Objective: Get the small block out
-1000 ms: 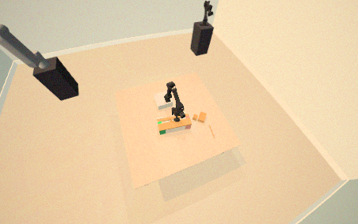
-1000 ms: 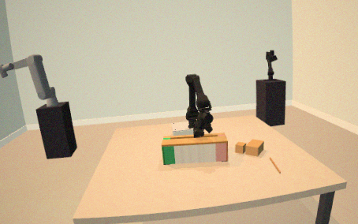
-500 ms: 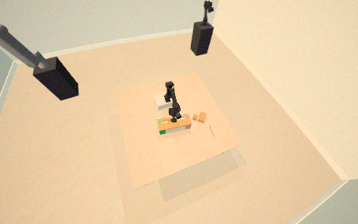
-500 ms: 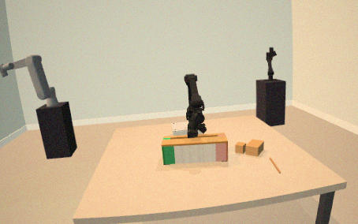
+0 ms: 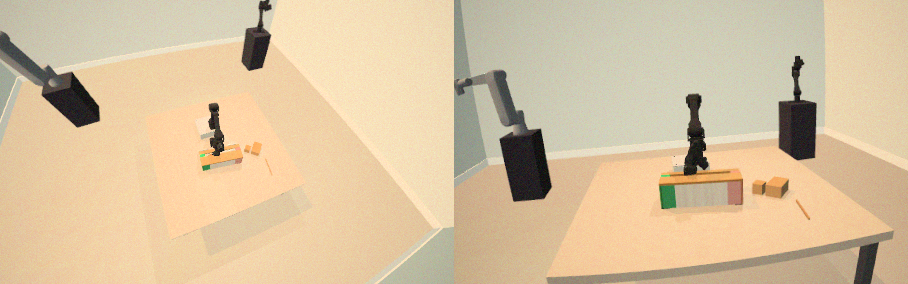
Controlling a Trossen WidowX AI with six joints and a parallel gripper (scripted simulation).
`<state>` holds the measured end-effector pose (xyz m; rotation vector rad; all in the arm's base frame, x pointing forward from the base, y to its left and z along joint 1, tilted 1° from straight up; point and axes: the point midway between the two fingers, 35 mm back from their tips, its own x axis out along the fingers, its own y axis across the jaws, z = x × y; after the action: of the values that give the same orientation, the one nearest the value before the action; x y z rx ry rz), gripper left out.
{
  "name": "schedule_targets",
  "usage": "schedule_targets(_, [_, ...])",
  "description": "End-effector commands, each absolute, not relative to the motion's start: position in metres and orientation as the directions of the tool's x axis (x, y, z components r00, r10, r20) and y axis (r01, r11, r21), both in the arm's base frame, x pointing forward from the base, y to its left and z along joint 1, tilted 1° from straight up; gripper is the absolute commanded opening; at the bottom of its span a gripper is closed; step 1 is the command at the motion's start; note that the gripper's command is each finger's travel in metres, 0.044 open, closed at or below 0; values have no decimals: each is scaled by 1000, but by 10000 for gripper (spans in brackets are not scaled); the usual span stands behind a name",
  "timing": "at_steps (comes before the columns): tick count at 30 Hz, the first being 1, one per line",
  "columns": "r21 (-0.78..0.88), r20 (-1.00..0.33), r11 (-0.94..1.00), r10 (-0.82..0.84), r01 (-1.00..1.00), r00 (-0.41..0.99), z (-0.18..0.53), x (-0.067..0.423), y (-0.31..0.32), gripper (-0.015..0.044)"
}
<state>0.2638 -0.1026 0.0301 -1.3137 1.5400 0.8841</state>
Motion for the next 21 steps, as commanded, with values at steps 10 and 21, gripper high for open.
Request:
schedule_targets(10, [-29,-937,179,-347,-983,-36,30,256,-136,400])
schedule_targets(21, [-29,-936,180,-350,-983,-37,38,254,-155,400])
